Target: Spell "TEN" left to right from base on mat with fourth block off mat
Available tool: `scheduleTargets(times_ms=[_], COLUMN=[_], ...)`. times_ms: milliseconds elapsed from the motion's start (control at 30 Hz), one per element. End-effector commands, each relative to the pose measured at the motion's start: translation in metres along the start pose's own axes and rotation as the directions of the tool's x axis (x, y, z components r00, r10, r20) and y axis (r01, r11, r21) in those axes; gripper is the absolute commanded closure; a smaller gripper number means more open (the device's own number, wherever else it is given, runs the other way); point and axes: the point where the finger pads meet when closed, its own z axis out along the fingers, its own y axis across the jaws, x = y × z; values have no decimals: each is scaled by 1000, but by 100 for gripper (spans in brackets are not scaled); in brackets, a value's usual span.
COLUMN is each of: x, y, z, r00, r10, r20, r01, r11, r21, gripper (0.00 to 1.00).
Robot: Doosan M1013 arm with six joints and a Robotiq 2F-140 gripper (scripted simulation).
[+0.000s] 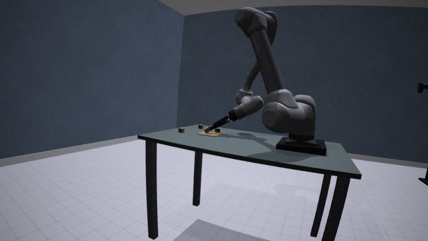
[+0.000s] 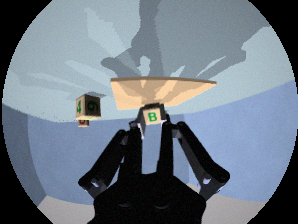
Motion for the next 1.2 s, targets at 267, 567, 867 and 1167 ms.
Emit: scheduleTargets(times_ms=[267,567,867,1167], x=[2,2,2,2], y=[5,5,5,5], z=[0,0,0,0], r00=[1000,1000,1000,1000], r10=[4,4,4,4], r20=[3,3,3,3], r01=[-4,-4,-4,-4], r11=[1000,1000,1000,1000], r21=[-5,-5,-5,-5], gripper=[82,77,72,72])
